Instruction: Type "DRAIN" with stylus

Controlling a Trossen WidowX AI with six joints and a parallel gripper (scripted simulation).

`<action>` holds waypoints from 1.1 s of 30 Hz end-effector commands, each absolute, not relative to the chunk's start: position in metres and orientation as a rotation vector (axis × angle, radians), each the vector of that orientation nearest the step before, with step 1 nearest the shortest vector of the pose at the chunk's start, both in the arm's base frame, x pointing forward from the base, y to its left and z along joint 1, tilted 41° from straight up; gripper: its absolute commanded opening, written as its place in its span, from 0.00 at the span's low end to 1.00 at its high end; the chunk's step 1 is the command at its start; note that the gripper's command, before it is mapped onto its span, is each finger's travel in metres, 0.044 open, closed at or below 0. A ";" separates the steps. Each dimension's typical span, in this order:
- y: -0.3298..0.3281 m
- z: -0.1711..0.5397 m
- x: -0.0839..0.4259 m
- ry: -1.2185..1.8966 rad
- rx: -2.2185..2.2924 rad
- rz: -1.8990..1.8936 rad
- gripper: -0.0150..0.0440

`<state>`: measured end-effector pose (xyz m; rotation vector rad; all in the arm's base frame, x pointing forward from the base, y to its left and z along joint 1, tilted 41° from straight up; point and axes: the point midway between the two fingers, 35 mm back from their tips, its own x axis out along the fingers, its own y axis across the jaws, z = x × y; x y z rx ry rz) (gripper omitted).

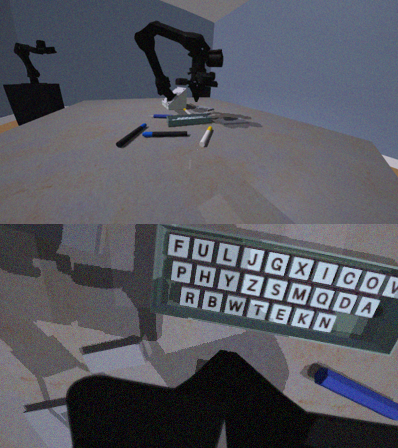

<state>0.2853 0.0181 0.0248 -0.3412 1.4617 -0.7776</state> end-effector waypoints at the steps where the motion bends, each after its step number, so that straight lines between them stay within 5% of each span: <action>1: 0.025 0.037 0.285 1.462 -0.330 -0.784 0.25; 8: 0.023 0.032 0.286 1.456 -0.337 -0.777 0.25; 12: 0.023 0.032 0.286 1.456 -0.336 -0.777 0.43; 16: 0.023 0.032 0.286 1.456 -0.336 -0.777 0.25; 27: 0.023 0.032 0.286 1.456 -0.336 -0.777 0.25; 33: 0.007 0.037 0.275 1.366 -0.211 -0.984 0.51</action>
